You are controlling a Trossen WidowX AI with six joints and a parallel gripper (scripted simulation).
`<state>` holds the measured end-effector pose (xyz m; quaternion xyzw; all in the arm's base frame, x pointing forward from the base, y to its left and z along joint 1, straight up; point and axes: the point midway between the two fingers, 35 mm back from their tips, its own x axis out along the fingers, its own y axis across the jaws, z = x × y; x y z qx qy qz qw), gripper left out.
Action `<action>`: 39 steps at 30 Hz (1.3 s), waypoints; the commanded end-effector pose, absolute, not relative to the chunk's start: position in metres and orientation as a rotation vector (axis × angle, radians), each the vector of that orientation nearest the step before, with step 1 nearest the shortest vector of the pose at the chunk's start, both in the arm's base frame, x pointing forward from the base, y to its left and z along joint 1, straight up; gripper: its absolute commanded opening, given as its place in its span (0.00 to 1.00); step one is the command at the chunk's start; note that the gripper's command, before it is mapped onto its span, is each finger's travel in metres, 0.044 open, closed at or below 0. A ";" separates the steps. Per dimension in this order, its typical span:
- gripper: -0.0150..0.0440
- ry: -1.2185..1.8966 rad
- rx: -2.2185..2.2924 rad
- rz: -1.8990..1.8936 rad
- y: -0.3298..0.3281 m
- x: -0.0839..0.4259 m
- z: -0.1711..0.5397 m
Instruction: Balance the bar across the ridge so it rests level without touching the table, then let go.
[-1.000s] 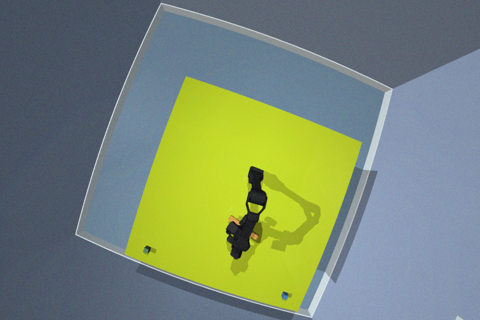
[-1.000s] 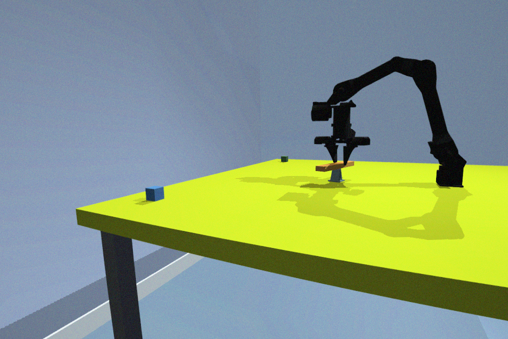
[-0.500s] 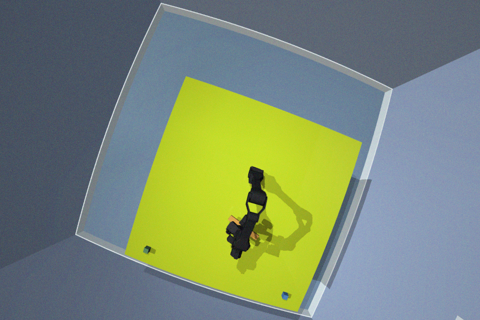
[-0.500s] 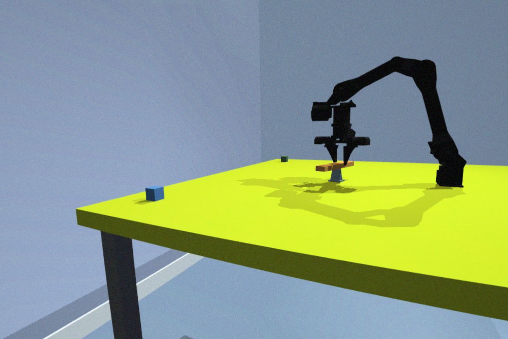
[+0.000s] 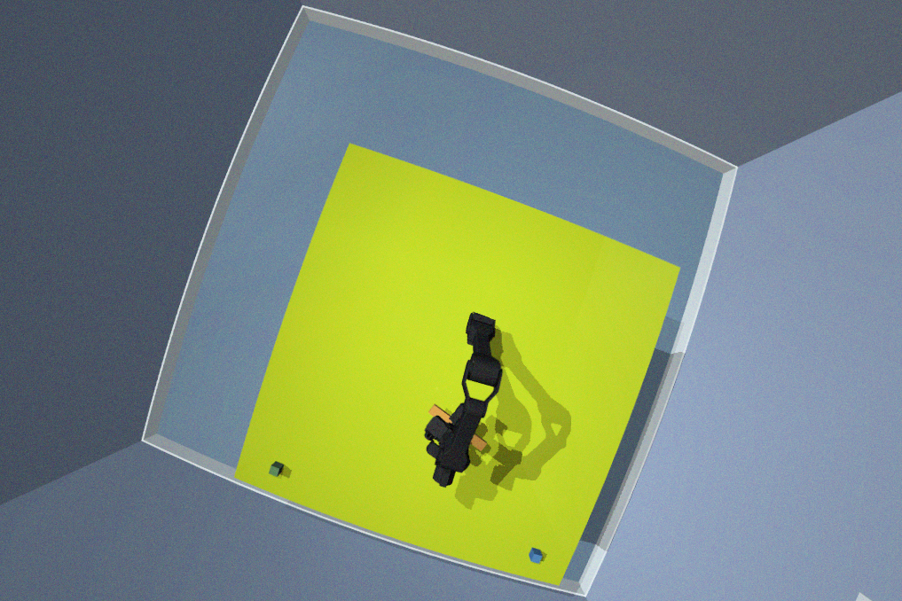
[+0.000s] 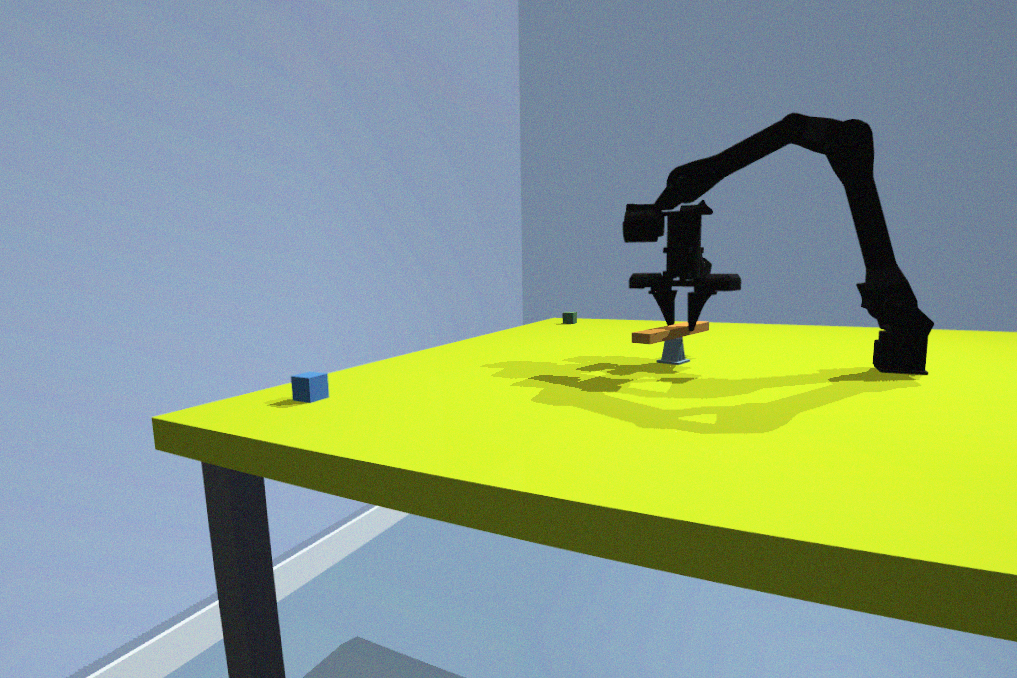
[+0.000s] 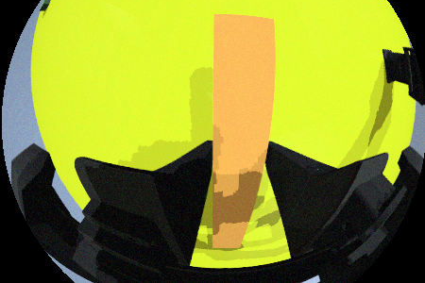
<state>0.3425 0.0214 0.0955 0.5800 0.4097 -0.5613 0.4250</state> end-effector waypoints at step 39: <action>0.75 1.025 1.450 -1.404 0.021 0.343 0.095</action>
